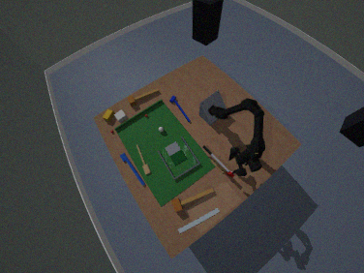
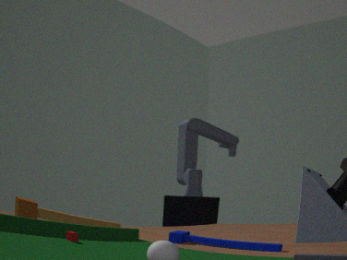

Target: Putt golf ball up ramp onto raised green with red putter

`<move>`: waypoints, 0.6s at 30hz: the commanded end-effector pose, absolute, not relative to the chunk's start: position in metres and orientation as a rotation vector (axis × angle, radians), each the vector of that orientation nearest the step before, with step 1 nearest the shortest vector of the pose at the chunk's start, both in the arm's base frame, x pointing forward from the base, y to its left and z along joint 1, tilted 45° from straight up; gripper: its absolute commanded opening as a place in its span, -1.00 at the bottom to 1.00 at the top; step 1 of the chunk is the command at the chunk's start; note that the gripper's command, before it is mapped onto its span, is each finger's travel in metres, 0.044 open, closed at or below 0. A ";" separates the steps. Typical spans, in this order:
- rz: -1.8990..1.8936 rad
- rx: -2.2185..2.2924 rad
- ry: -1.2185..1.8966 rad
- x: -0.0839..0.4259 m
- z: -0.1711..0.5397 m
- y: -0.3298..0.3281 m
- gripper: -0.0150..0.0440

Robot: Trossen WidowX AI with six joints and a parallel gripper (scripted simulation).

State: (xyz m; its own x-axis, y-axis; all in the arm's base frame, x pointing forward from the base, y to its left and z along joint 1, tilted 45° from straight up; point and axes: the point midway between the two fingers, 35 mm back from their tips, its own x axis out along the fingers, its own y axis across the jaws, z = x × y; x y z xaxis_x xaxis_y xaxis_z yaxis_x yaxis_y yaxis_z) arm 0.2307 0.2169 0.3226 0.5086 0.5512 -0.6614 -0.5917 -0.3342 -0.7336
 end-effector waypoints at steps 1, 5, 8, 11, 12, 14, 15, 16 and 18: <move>1.260 -1.352 0.271 0.253 0.268 0.184 1.00; 1.354 -1.178 0.410 0.259 0.228 0.153 1.00; 1.432 -1.009 0.460 0.259 0.202 0.132 1.00; 1.468 -0.806 0.471 0.257 0.184 0.111 1.00; 1.469 -0.734 0.466 0.257 0.180 0.104 1.00; 1.453 -0.588 0.444 0.256 0.174 0.090 1.00; 1.436 -0.516 0.427 0.256 0.172 0.083 1.00; 1.418 -0.457 0.410 0.257 0.170 0.077 1.00; 1.400 -0.410 0.395 0.257 0.170 0.072 1.00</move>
State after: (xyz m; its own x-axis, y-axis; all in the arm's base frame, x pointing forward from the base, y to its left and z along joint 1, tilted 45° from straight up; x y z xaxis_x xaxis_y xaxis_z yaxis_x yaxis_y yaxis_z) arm 0.2567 0.0851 0.1719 0.0882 0.7924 -0.6036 -0.9948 0.0396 -0.0934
